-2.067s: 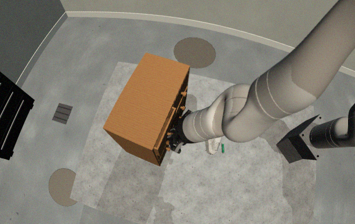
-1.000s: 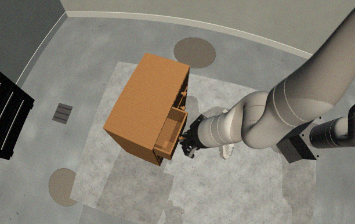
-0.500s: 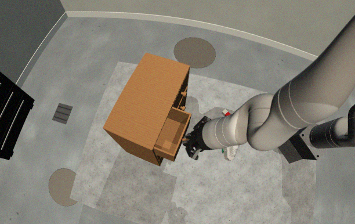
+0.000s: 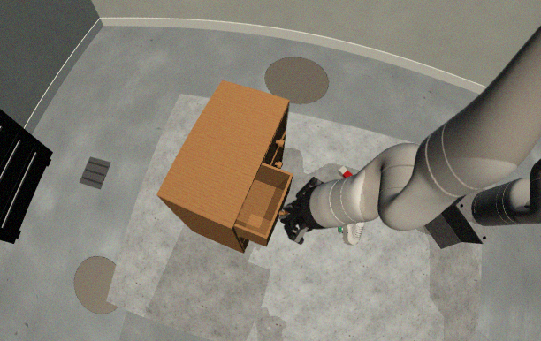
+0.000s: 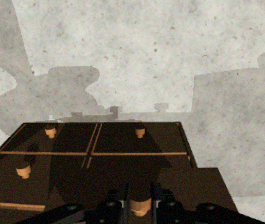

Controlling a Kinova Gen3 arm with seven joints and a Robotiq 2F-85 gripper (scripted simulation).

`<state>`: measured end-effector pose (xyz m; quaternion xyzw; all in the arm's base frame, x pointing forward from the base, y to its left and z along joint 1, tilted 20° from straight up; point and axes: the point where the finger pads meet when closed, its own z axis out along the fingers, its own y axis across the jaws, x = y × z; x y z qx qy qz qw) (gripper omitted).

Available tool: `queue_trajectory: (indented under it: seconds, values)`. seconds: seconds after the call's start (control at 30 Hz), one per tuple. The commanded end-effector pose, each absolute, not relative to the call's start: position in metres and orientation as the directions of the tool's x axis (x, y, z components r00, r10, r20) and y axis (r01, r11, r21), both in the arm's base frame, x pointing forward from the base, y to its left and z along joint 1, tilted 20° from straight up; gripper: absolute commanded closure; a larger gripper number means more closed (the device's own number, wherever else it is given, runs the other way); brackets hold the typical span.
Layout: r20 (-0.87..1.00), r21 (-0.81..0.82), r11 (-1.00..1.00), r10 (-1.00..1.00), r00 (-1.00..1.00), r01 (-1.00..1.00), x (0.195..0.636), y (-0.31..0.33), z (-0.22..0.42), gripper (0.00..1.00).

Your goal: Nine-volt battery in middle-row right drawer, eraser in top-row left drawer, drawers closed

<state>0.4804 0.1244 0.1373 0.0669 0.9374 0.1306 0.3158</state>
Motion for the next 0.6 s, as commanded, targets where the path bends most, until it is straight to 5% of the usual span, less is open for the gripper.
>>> queue_trajectory:
  seconds: [0.0,0.27,0.57]
  values:
    - [-0.576,0.287,0.957,0.208,-0.791,0.042,0.4805,0.1244,0.1379,0.87]
    - [-0.576,0.287,0.957,0.208,-0.791,0.042,0.4805,0.1244,0.1379,0.87]
    - [-0.576,0.287,0.957,0.208,-0.791,0.042,0.4805,0.1244,0.1379,0.71]
